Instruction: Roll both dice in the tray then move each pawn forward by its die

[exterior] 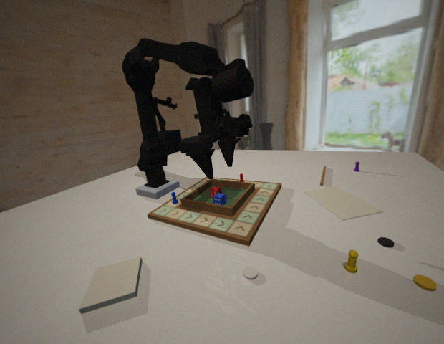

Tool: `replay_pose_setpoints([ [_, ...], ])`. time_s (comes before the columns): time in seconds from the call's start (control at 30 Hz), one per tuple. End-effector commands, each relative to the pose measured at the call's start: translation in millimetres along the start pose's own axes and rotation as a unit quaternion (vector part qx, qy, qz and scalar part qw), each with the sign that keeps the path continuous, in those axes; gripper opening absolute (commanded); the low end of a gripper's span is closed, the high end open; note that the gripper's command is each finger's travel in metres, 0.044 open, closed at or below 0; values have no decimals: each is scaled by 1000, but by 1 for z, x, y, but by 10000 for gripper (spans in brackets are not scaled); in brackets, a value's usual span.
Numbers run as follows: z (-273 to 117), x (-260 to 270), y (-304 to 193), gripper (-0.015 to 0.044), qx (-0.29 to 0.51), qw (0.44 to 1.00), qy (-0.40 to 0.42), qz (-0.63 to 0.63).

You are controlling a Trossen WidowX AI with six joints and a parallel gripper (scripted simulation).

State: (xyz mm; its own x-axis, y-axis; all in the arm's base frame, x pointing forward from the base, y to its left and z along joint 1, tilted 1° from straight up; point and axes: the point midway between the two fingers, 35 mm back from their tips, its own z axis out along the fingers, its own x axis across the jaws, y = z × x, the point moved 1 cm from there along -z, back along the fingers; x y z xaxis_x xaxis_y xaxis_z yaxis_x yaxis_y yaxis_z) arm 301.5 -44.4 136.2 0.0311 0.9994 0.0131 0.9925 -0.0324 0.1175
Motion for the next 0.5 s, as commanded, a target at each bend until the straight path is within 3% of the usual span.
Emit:
replay_pose_setpoints([
  [0.0, -2, 9, 0, 387, -6, 1000, 2, 8],
  [0.23, 20, 108, -8, 204, 29, 997, 5, 78],
  [0.47, 27, 146, -19, 200, 40, 994, 0, 103],
])
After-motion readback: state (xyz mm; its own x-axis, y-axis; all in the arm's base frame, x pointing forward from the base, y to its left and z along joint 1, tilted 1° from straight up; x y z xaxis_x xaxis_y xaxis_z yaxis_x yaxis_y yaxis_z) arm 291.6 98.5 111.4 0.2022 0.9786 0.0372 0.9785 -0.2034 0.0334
